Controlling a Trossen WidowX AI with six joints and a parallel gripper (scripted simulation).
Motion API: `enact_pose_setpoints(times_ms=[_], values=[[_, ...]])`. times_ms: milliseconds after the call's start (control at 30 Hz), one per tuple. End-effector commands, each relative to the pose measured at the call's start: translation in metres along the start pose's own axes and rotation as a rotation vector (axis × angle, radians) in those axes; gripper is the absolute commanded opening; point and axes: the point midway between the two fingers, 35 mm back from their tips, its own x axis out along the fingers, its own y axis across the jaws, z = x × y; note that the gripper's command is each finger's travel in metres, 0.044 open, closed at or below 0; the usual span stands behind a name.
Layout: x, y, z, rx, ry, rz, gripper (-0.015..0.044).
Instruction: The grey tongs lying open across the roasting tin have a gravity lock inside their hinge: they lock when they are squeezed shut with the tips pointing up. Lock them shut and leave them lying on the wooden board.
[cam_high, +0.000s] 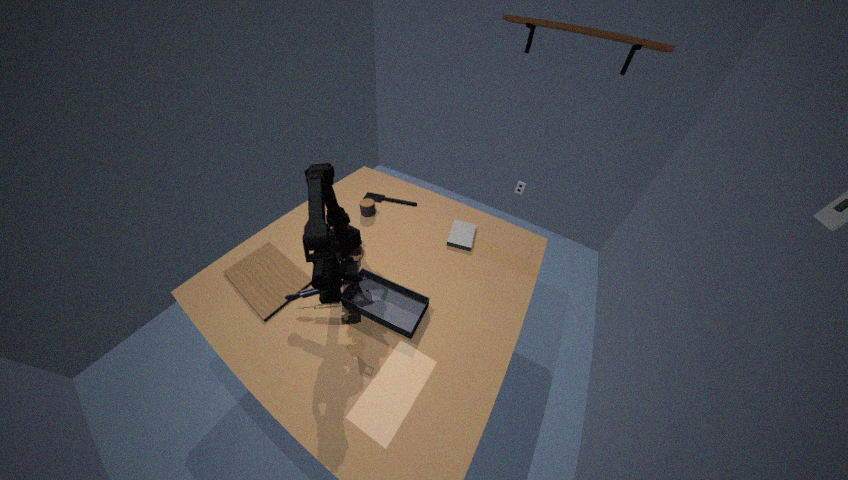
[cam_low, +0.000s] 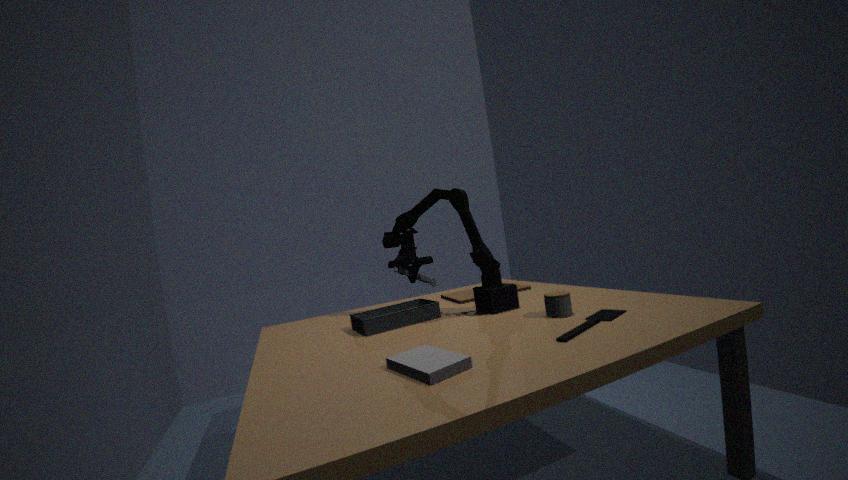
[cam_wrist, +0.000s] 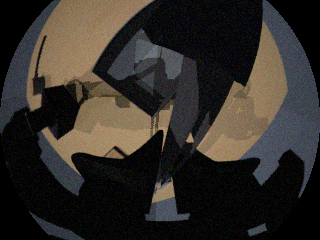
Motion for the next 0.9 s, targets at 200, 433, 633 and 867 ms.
enact_pose_setpoints(times_ms=[200,433,633,867], values=[[-0.003,-0.002,-0.061,0.065,0.014,-0.002,-0.015],[-0.003,0.003,-0.098,0.106,0.018,0.001,-0.015],[-0.004,0.005,-0.105,0.115,0.018,0.001,-0.015],[-0.004,0.013,-0.142,0.166,0.02,-0.001,-0.015]])
